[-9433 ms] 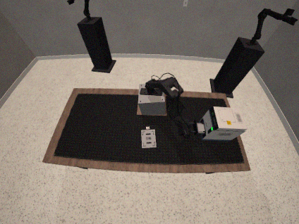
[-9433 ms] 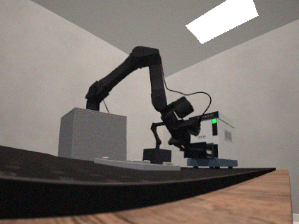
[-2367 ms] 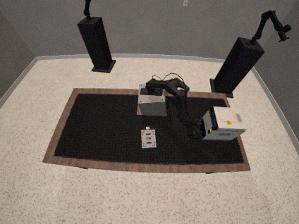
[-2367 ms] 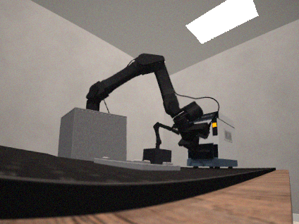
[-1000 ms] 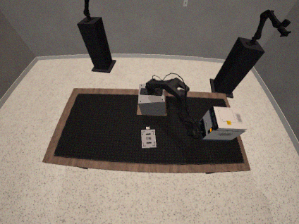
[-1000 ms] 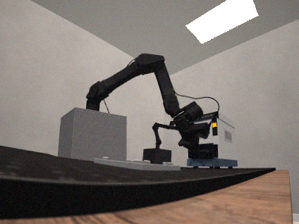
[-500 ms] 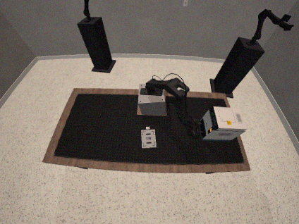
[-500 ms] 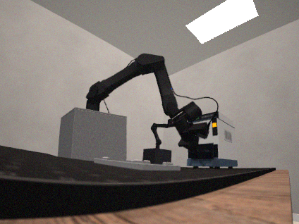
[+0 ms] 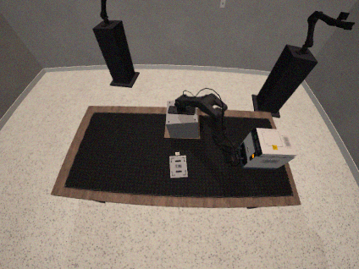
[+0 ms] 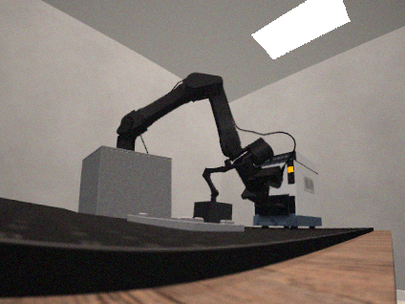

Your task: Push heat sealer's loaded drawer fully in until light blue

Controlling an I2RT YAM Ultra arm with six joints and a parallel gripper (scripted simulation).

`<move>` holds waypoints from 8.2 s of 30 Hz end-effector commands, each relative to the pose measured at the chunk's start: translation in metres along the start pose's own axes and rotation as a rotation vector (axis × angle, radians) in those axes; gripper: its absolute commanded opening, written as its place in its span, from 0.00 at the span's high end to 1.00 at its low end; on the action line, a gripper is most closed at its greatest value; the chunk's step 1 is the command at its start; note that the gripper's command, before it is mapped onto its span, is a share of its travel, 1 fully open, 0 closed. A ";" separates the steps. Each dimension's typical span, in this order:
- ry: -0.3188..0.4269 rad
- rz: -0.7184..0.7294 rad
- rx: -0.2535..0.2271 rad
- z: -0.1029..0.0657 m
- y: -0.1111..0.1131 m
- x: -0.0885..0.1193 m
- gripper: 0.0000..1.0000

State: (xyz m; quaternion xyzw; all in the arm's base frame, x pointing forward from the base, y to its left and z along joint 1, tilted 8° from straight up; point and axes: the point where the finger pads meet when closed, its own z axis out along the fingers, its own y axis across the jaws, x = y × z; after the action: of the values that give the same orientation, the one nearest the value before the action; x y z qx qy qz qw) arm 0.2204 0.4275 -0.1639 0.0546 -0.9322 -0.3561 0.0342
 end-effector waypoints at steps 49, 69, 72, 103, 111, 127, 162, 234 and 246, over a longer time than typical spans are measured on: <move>-0.050 -0.039 -0.037 0.000 0.018 -0.013 0.70; -0.050 -0.039 -0.037 0.000 0.018 -0.013 0.70; -0.050 -0.039 -0.037 0.000 0.018 -0.013 0.70; -0.048 -0.051 -0.051 -0.009 0.021 -0.013 0.70; -0.048 -0.051 -0.051 -0.009 0.021 -0.013 0.70; -0.048 -0.051 -0.051 -0.009 0.021 -0.013 0.70; -0.032 -0.019 -0.018 -0.038 0.003 -0.006 0.70; -0.049 -0.055 -0.047 -0.088 0.018 -0.010 0.70; -0.049 -0.055 -0.047 -0.088 0.018 -0.010 0.70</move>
State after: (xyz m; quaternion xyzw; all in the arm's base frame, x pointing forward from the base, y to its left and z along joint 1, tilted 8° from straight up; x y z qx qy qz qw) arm 0.2308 0.3687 -0.1087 0.0471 -0.9340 -0.3534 0.0230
